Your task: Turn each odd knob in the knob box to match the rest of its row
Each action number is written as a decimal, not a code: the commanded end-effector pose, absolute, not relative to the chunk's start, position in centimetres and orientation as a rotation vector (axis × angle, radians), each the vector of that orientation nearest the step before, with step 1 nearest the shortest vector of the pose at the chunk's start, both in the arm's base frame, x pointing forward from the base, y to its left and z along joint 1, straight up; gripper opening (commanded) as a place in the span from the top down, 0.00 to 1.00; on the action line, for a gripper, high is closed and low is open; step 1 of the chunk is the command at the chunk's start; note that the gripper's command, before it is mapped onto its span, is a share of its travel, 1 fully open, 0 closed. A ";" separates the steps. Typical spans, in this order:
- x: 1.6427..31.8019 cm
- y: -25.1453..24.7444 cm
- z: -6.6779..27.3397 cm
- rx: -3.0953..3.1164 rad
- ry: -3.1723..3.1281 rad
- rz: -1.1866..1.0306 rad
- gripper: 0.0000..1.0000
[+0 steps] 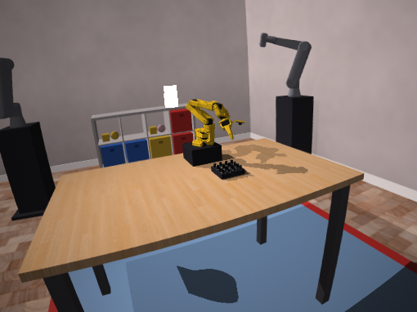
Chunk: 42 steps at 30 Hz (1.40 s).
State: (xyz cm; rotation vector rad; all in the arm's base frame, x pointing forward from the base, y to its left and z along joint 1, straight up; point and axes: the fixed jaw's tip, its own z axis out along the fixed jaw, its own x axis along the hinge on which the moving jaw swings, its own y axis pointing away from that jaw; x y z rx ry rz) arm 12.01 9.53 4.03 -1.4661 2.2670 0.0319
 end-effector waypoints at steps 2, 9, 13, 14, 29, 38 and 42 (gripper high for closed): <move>13.0 7.9 3.8 -1.183 2.439 0.029 0.60; 14.1 5.9 3.9 -0.801 2.590 0.027 0.60; 14.6 4.5 3.9 -0.553 2.654 0.026 0.60; 14.7 4.2 3.9 -0.502 2.664 0.026 0.60; 15.2 2.7 3.9 -0.234 2.701 0.025 0.60; 15.2 2.7 3.9 -0.234 2.701 0.025 0.60; 15.2 2.7 3.9 -0.234 2.701 0.025 0.60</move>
